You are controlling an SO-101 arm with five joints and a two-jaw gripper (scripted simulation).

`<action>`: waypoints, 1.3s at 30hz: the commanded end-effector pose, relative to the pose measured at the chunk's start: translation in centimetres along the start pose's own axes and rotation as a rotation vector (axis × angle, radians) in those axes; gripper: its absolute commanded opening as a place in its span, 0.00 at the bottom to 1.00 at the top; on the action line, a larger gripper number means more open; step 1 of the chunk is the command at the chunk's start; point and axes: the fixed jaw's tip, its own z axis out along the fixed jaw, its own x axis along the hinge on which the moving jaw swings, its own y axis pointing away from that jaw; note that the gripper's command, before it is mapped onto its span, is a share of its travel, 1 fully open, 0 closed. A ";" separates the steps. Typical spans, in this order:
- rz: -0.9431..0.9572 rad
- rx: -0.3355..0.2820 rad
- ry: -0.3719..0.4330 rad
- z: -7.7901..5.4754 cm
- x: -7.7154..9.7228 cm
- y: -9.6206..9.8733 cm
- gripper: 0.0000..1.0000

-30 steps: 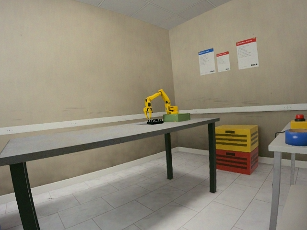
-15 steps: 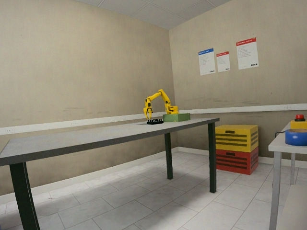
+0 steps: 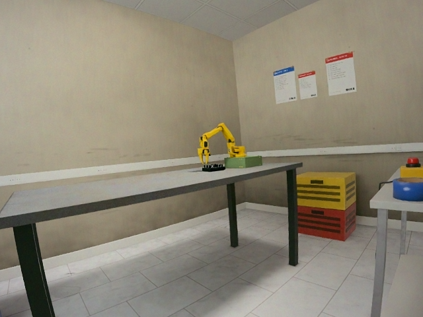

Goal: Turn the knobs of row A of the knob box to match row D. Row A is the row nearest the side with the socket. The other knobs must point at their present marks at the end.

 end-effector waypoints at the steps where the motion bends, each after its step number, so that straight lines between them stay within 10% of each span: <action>1: 0.002 0.009 -0.007 0.0 -0.2 0.1 0.10; 39: 0.002 0.009 -0.007 2.2 -0.1 0.1 0.10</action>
